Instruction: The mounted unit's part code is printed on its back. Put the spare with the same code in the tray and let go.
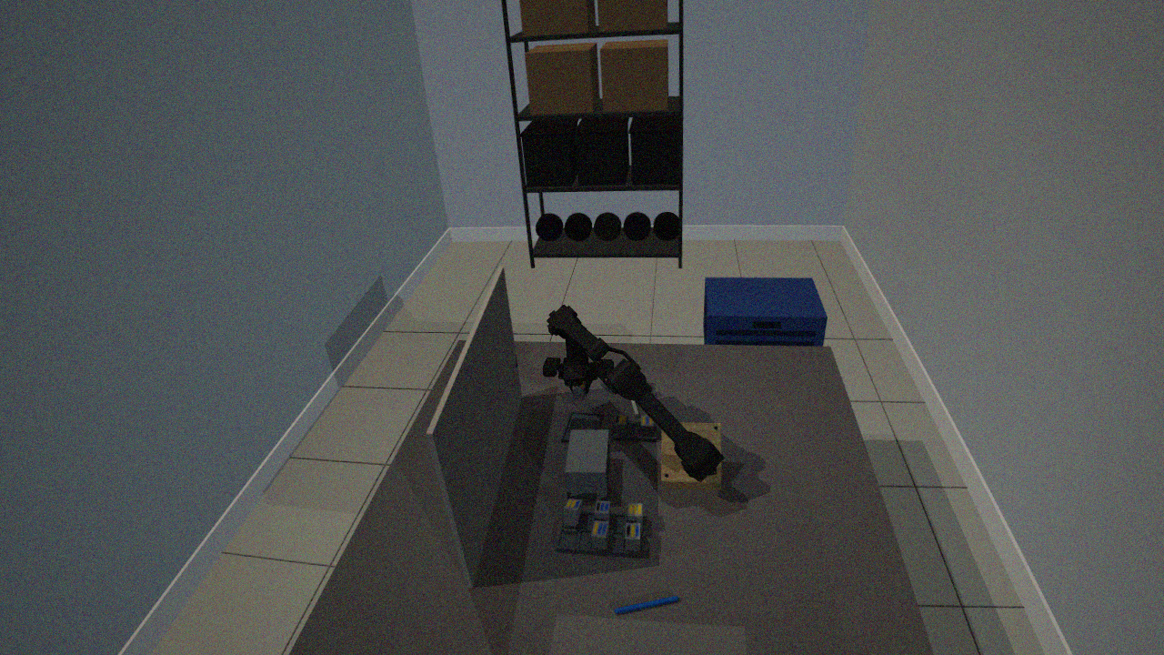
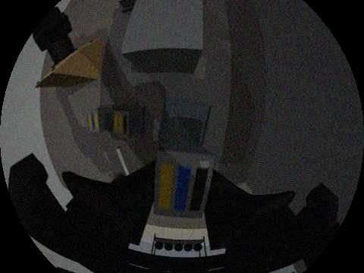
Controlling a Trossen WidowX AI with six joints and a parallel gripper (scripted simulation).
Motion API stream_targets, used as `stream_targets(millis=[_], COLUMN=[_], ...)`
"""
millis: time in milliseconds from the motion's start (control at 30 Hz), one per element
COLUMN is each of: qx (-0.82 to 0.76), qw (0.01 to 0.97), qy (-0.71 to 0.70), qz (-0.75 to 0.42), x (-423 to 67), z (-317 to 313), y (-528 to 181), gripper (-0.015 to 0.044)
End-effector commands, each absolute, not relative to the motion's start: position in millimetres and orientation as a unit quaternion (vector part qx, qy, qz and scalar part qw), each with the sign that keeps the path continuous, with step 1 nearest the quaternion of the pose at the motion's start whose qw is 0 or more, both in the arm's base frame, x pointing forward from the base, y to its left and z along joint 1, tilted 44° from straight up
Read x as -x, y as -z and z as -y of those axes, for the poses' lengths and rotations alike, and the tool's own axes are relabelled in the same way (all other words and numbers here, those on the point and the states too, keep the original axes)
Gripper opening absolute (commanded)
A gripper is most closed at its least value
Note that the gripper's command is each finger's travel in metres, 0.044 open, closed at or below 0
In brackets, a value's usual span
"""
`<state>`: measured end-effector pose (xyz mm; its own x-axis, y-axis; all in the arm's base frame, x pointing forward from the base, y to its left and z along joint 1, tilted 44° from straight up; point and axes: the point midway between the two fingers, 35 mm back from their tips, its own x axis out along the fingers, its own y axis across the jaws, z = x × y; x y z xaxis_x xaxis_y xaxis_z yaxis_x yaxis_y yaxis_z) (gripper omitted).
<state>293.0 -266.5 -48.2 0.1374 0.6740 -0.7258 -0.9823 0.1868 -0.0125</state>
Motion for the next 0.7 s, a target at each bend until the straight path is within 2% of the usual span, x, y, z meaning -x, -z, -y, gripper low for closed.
stream_targets(millis=[0, 667], qx=[0.262, 0.263], qw=[0.706, 0.706], qy=[-0.586, -0.586], qz=[-0.300, -0.300], x=[-295, -298], z=[266, 258], y=[50, 62], gripper=[0.0000, 0.0000])
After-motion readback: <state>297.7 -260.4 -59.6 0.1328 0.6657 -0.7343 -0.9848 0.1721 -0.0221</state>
